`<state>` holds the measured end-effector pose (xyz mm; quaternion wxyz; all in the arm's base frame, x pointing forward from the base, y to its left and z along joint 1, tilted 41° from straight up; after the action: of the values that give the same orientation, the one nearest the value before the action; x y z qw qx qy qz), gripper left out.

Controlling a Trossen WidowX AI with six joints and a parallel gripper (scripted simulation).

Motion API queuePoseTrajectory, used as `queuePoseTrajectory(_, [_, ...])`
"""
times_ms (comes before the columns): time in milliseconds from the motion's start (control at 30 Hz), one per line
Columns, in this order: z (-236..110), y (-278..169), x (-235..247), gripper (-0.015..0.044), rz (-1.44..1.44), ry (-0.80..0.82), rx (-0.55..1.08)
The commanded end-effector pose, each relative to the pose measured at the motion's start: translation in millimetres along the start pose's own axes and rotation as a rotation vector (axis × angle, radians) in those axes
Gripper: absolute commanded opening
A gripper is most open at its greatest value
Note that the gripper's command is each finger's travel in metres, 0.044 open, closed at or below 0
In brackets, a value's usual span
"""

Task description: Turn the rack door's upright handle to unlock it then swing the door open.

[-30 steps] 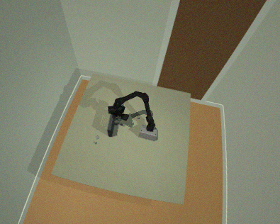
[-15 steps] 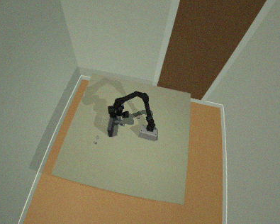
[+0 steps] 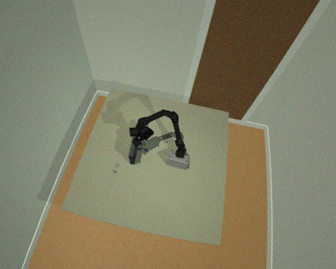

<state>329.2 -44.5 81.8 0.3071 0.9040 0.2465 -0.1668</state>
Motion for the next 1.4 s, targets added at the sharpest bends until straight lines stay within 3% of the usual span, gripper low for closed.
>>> queuePoseTrajectory(0, [-0.6,0.6,-0.2,0.0283,-0.186,0.002,-0.003])
queuePoseTrajectory(1367, [-0.6,0.5,-0.2,0.0283,-2.218,-0.002,-0.004])
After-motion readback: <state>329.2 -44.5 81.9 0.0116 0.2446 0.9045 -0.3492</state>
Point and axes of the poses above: the point midway between the two fingers, 35 mm back from their tips, its own z axis out along the fingers, its own x axis across the jaws, y = z × x, the point moved 1 cm from there along -z, back along the fingers, and after that the axes turned 13 degrees about z, right-handed, at the moved point
